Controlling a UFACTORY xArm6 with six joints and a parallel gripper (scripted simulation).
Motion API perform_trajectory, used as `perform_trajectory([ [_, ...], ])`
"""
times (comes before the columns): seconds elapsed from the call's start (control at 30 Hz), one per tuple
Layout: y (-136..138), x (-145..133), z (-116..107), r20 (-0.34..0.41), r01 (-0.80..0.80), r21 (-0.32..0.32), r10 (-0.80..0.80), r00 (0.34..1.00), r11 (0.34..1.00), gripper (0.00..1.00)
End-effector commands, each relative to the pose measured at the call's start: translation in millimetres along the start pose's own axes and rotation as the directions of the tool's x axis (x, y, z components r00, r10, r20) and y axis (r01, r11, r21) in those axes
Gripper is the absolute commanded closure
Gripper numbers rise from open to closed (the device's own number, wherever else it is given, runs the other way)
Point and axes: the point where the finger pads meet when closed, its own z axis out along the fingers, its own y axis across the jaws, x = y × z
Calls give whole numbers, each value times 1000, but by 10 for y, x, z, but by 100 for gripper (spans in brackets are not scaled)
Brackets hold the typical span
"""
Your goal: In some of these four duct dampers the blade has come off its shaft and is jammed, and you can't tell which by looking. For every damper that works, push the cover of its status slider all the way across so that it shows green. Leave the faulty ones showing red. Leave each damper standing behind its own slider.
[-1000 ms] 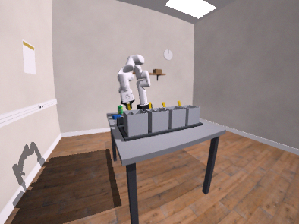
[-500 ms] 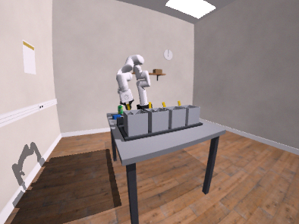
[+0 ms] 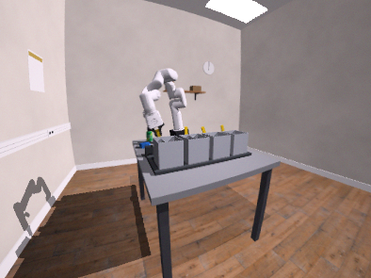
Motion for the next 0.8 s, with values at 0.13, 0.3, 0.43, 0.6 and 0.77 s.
perform_trajectory([
  [0.13, -82, -12, -16, 2, 1, -75, -1, 1000, 997, 81],
  [0.3, -109, -12, -14, 2, 1, -102, -1, 1000, 995, 81],
  [0.43, -144, -12, -10, 2, 1, -137, -1, 1000, 991, 81],
  [0.6, -186, -12, -3, 2, 1, -179, -1, 1000, 984, 81],
  [0.77, -225, -12, 5, 2, 1, -218, -1, 1000, 976, 81],
])
